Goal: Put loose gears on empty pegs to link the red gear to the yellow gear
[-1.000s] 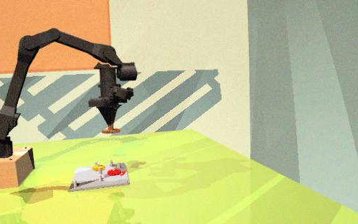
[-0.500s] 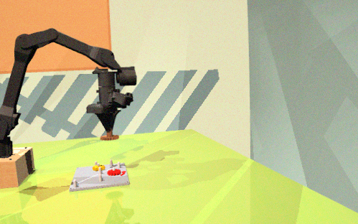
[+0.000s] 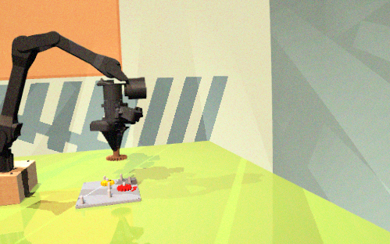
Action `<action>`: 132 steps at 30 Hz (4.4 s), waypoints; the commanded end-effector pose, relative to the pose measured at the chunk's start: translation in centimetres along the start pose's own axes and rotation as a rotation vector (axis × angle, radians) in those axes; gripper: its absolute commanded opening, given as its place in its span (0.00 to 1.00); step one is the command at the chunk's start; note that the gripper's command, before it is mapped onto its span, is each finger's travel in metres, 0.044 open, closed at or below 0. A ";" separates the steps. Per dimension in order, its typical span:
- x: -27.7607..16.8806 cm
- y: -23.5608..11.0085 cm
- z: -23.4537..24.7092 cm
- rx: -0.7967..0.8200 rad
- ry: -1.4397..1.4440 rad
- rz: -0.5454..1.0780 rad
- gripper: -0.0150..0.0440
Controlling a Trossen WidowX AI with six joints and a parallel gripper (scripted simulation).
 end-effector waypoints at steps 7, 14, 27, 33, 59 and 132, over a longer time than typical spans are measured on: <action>0.5 1.0 -2.3 0.008 -0.002 -0.004 0.25; 0.8 1.9 -3.8 0.007 -0.002 -0.005 0.25; 0.9 2.9 -5.9 0.005 -0.001 -0.005 0.25; 1.0 2.9 -5.9 0.005 -0.001 -0.005 0.25; 0.9 4.3 -5.9 0.004 -0.122 -0.005 0.25; 0.9 7.3 -5.9 0.005 -0.001 -0.005 0.49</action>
Point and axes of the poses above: the point midway between the two fingers, 35 mm back from their tips, its own y axis out along the fingers, its own z axis across the jaws, x = y × z, the point moved 5 cm from there along -y, back along the fingers, and after that the axes turned 10 degrees about y, right-handed, at the moved point
